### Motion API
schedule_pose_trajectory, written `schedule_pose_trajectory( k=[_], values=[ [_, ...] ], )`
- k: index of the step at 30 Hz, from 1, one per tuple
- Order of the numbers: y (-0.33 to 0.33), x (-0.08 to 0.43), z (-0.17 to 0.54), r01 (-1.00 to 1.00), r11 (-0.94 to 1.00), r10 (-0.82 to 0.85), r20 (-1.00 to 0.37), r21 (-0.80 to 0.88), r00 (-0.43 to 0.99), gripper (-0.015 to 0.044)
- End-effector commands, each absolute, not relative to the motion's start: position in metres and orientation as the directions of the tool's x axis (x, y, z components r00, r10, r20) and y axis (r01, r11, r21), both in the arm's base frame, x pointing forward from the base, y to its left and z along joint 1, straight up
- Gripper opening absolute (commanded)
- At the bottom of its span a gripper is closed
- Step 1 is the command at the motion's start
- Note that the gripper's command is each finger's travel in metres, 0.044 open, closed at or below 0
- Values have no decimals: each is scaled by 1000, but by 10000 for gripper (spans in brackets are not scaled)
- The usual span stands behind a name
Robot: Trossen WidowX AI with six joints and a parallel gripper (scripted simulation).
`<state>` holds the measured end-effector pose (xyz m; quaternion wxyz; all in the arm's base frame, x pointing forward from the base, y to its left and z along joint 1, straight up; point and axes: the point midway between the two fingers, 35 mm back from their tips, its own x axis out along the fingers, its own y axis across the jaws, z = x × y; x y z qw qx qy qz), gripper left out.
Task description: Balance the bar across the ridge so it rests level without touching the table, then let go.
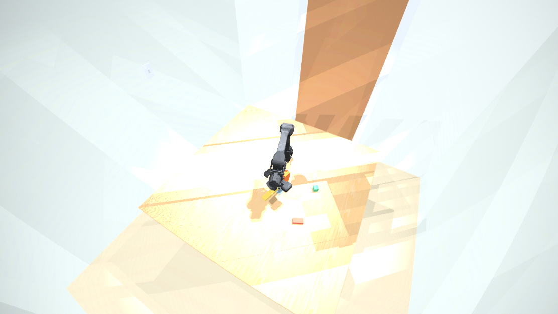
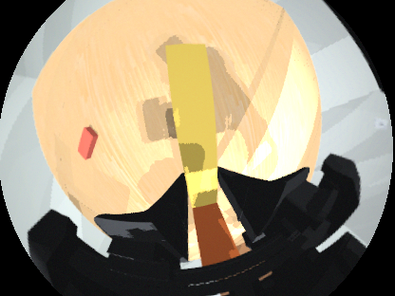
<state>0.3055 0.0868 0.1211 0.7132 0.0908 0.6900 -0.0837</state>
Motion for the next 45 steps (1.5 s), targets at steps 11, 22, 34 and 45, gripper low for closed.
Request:
schedule_pose_trajectory(
  k=[11,22,34,45],
  values=[
    [87,305,120,245,969,10,-999,18,34,0],
    [88,305,119,245,969,10,-999,18,34,0],
    [88,305,118,245,969,10,-999,18,34,0],
    [88,305,117,245,969,10,-999,18,34,0]
  ],
)
